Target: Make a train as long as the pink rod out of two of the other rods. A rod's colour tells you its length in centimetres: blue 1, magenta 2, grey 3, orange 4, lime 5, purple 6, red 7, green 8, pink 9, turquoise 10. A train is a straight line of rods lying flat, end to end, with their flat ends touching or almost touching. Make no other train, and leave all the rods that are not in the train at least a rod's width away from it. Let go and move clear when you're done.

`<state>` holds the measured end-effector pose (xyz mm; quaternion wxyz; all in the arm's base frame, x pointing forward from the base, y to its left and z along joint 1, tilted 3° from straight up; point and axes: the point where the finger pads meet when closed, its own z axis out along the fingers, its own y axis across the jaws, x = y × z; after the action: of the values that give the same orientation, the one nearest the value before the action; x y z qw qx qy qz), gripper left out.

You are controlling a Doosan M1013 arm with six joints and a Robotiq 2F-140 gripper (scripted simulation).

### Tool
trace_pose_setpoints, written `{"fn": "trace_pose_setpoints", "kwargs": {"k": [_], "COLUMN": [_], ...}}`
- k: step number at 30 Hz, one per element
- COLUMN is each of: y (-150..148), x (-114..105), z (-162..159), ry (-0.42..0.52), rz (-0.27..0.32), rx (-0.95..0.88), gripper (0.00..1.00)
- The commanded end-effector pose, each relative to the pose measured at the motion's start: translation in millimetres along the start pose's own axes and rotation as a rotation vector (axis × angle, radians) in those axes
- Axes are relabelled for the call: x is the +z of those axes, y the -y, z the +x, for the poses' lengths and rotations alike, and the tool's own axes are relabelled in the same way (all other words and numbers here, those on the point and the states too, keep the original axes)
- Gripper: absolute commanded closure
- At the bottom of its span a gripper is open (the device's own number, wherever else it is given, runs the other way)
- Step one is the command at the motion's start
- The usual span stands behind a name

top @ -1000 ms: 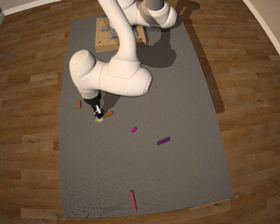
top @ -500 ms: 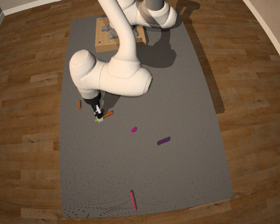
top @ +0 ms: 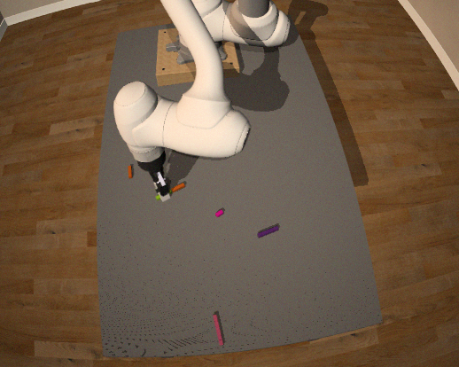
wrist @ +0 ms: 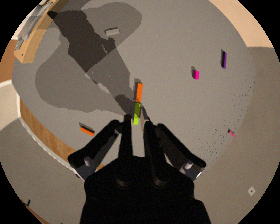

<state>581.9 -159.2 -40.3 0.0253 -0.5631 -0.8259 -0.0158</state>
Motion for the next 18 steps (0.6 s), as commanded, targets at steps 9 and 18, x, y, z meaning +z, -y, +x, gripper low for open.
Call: {"fn": "trace_pose_setpoints", "kwargs": {"k": [9, 18], "y": [0.0, 0.0], "x": [-0.1, -7.3], "z": [0.0, 0.0], "ry": [0.0, 0.0], "rz": [0.0, 0.0], "rx": [0.0, 0.0], "gripper": [0.77, 0.77]}}
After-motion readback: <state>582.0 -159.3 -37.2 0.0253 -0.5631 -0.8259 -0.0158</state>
